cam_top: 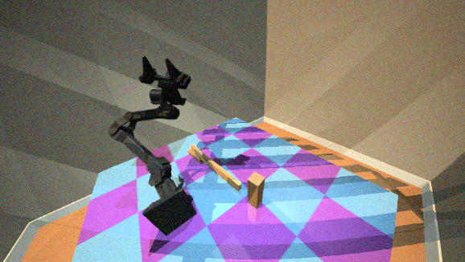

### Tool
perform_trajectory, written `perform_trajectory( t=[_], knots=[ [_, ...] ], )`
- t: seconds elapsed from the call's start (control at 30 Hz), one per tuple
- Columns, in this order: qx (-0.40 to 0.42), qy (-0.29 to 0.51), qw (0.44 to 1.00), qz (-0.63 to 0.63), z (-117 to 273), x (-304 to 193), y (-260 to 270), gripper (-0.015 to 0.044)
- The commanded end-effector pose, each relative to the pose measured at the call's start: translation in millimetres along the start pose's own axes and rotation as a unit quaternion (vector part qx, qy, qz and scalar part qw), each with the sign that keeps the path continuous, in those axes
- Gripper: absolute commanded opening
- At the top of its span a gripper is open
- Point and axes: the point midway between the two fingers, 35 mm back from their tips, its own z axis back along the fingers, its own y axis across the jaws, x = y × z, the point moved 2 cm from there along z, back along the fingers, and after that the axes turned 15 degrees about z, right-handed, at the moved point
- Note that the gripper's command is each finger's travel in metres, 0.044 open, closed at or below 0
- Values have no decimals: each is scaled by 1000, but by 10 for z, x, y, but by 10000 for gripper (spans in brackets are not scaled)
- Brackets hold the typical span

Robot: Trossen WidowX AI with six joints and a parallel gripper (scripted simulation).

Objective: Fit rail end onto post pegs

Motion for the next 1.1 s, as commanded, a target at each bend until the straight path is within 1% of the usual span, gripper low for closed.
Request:
perform_trajectory(
  t=[0.0, 0.03, 0.13, 0.23, 0.33, 0.47, 0.6, 0.73, 0.9, 1.07],
  knots=[
    [1, -4, 1000, 6, -1, 16, 14, 426],
    [2, -15, 1000, 23, -2, 65, 58, 440],
    [15, -80, 990, 116, 10, 329, 339, 440],
    [35, -152, 965, 210, 60, 571, 692, 440],
    [60, -224, 927, 294, 154, 760, 1090, 440],
    [104, -320, 857, 389, 353, 916, 1660, 440],
    [156, -412, 769, 463, 623, 940, 2236, 440],
    [215, -496, 666, 514, 952, 829, 2772, 440],
    [297, -586, 524, 542, 1420, 526, 3321, 440],
    [388, -654, 373, 531, 1924, 82, 3687, 440]
  ],
)
